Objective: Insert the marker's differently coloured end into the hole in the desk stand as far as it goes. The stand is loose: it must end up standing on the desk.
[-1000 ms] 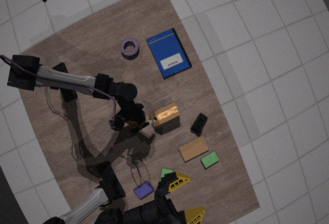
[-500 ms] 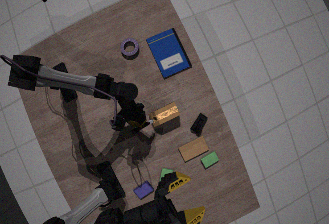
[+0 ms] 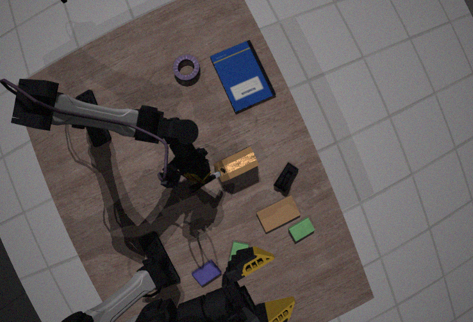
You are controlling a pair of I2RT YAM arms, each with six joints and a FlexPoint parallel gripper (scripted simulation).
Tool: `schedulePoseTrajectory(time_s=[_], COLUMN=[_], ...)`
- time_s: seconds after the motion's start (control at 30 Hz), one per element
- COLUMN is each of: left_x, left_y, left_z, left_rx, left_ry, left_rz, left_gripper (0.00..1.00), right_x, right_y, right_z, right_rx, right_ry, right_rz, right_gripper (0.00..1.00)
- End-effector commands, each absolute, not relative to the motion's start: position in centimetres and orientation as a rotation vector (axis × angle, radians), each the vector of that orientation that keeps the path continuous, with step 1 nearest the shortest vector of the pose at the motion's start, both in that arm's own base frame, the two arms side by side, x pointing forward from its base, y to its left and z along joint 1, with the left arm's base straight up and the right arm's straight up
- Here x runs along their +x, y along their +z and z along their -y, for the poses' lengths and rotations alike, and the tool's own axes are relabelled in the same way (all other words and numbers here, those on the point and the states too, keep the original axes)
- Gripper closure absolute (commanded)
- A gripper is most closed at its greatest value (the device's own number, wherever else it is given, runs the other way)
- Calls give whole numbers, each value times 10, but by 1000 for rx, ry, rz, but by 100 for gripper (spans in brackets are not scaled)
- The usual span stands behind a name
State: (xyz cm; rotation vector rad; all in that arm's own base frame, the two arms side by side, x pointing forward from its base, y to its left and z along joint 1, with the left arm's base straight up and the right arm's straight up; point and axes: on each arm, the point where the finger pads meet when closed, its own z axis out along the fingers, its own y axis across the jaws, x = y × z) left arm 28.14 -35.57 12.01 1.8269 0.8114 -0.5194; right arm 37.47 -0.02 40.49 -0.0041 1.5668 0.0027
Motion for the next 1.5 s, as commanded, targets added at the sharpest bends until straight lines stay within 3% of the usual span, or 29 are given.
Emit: schedulePoseTrajectory(time_s=[0.0,1.47], left_x=[283,292], left_y=[146,135], left_z=[359,361], left_rx=[1778,1805], left_ry=[-463,-509], left_rz=[-750,-752], left_gripper=[100,100], right_x=[371,371], right_y=[447,447], right_z=[-1,-1], right_rx=[0,0], right_ry=[4,4], right_rz=[-1453,-1453], right_gripper=[0,0])
